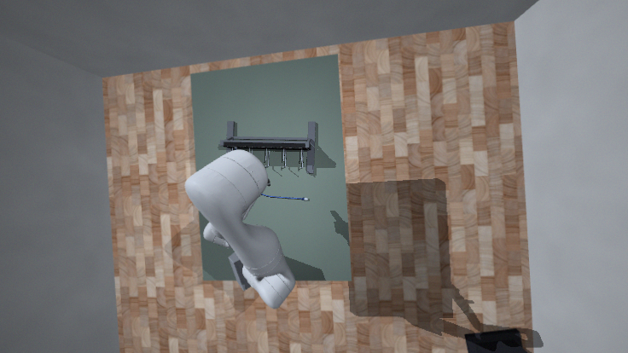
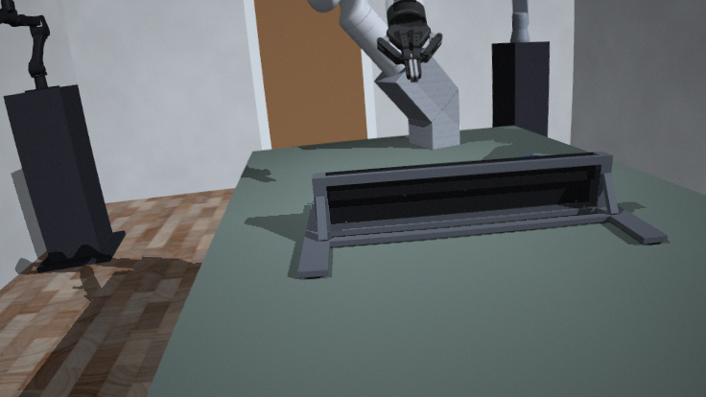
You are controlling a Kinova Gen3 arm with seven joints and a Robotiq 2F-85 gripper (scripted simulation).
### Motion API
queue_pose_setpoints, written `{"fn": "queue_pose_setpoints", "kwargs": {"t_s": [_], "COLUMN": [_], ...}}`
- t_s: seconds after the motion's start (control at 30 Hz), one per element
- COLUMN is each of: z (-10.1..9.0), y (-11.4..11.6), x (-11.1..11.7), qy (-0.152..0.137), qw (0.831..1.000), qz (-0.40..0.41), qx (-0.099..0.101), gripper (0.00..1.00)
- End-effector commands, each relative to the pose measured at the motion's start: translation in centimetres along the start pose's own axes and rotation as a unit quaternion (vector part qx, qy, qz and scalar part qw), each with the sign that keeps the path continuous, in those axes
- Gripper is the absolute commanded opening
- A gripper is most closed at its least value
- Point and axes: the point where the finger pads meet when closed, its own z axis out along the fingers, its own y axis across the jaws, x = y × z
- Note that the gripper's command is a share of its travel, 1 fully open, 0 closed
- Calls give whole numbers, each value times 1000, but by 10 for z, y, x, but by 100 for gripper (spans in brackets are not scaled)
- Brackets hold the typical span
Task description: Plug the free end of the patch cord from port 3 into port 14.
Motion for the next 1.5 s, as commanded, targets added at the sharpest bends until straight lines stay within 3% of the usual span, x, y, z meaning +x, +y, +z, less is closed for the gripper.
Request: {"fn": "queue_pose_setpoints", "kwargs": {"t_s": [0.0,0.07,0.2,0.4,0.57,0.63,0.93,1.07,1.13,1.47], "z": [3,3,8,5,-3,-3,-26,-32,-34,-34], "y": [15,15,51,99,125,125,154,157,158,158], "x": [-4,-4,-25,-62,-90,-90,-134,-141,-143,-143], "qy": [-16,-16,-64,-132,-174,-174,-229,-237,-238,-238], "qw": [999,999,989,946,892,892,735,687,678,675], "qz": [32,32,125,275,391,391,601,647,656,658], "qx": [-13,-13,-49,-105,-147,-147,-217,-231,-233,-234], "gripper": [0,0,0,0,0,0,0,0,0,0]}}
